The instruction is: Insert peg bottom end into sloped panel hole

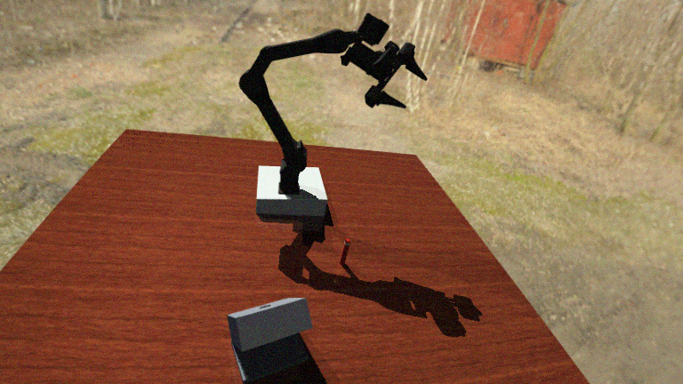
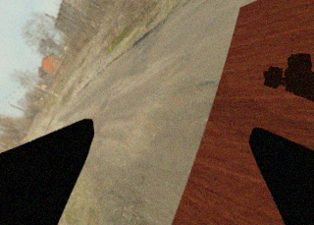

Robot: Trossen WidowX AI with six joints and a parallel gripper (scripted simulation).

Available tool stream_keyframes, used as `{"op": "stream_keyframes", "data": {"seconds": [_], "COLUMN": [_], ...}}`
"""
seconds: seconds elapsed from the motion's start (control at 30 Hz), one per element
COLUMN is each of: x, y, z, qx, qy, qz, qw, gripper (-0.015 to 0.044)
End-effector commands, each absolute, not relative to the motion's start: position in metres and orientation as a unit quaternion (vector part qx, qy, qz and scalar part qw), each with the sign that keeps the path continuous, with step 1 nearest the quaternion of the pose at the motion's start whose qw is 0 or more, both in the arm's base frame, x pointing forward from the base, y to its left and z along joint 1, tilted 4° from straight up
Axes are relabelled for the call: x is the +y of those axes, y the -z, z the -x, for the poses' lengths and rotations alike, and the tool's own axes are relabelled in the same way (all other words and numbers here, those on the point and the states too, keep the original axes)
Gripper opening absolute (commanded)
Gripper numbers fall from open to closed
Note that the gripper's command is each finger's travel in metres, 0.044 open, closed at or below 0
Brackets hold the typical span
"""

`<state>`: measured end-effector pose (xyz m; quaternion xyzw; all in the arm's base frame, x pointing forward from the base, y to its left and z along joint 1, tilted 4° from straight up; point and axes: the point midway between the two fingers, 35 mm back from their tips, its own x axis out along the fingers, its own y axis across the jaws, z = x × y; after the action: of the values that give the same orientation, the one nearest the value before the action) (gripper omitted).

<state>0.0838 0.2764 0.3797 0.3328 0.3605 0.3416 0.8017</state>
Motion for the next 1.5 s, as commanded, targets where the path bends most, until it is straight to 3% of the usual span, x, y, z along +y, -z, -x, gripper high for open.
{"op": "stream_keyframes", "data": {"seconds": [0.0, 0.73, 1.47], "x": [0.282, 0.288, 0.25], "y": [-0.364, -0.274, -0.184], "z": [-0.094, -0.164, -0.228], "qx": [0.368, 0.432, 0.525], "qy": [-0.323, -0.197, -0.059], "qz": [-0.307, -0.185, -0.116], "qw": [0.816, 0.861, 0.841], "gripper": [0.044, 0.044, 0.044]}}
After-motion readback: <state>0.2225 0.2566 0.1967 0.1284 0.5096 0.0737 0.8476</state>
